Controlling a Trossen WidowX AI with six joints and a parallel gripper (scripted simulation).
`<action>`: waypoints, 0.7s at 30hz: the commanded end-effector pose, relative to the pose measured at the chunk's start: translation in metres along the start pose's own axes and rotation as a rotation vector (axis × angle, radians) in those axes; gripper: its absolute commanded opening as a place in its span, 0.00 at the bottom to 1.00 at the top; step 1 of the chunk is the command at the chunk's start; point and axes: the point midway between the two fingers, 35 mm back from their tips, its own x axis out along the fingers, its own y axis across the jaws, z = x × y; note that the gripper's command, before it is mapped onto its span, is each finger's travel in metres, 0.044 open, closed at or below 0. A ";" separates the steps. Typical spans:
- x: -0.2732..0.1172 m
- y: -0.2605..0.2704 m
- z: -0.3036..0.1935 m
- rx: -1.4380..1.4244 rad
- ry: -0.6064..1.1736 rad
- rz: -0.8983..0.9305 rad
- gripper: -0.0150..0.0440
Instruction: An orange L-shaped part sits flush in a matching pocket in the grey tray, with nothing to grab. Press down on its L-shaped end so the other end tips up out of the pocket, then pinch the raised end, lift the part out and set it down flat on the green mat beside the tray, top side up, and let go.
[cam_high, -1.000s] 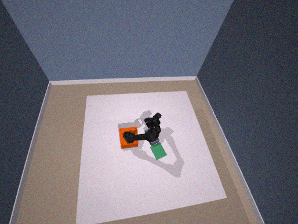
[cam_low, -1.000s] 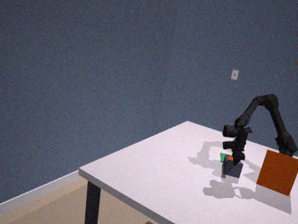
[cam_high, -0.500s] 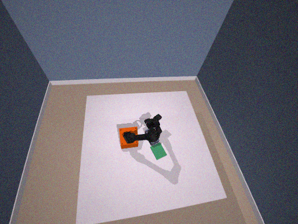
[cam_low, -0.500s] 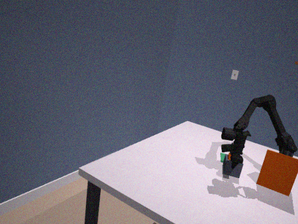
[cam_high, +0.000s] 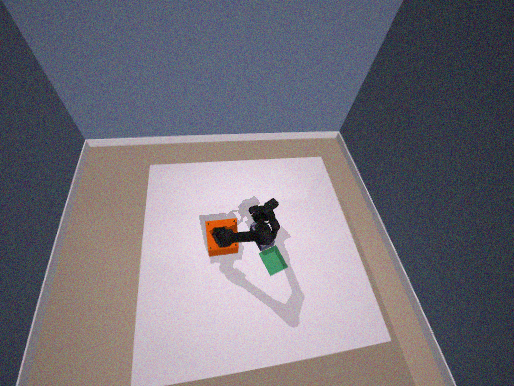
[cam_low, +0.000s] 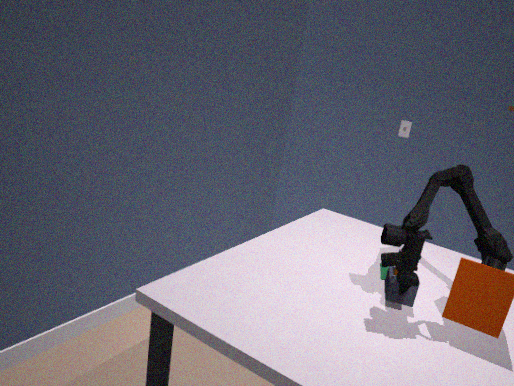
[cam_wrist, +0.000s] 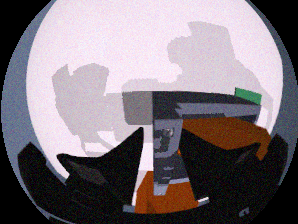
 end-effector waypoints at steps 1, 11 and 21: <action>0.002 -0.002 -0.002 -0.004 0.006 -0.008 0.56; 0.000 0.000 0.000 -0.001 0.000 0.000 0.56; -0.009 0.008 -0.001 -0.003 0.004 -0.004 0.56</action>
